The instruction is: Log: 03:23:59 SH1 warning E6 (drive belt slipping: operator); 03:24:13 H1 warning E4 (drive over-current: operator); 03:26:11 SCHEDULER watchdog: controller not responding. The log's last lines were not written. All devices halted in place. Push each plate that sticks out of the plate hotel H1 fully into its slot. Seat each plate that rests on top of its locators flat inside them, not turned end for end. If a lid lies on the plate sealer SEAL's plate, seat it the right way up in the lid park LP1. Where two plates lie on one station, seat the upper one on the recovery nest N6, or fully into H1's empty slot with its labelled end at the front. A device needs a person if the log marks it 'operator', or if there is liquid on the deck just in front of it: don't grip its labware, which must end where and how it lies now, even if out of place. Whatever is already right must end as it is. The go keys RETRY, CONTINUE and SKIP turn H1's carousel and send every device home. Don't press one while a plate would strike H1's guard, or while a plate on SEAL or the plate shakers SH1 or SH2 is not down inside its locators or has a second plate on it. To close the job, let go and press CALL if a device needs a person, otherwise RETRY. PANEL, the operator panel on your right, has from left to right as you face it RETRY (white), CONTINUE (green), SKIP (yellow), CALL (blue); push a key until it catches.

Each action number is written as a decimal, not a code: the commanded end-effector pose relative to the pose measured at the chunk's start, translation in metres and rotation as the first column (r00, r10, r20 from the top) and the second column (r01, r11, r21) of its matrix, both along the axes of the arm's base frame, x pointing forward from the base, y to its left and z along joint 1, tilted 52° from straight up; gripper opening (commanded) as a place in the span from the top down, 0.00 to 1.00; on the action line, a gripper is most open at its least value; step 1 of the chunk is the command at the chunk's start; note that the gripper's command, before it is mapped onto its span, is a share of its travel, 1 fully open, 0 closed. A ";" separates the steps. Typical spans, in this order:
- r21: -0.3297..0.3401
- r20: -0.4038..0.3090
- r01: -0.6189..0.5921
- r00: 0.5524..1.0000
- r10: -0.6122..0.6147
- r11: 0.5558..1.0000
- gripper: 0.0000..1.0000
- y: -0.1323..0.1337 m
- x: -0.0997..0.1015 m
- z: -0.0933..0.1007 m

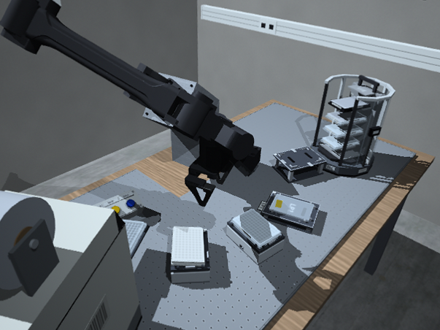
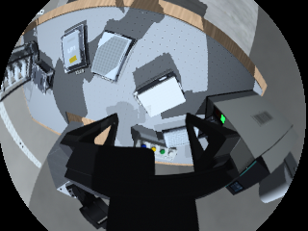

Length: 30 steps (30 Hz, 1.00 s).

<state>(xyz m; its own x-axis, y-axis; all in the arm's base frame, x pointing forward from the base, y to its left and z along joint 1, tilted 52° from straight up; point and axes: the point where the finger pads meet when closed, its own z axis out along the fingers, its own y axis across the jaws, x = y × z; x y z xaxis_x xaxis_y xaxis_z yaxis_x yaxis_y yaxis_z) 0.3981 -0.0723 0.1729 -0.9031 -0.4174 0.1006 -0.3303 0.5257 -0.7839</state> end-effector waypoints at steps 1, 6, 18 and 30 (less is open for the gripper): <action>-0.026 -0.057 -0.079 0.995 0.077 0.997 0.00 0.002 0.005 0.015; -0.050 -0.146 -0.152 0.979 0.144 0.987 0.00 0.002 0.005 0.015; -0.079 -0.323 -0.302 0.910 0.262 0.950 0.00 0.002 0.005 0.015; -0.080 -0.376 -0.337 0.882 0.285 0.938 0.00 0.002 0.005 0.008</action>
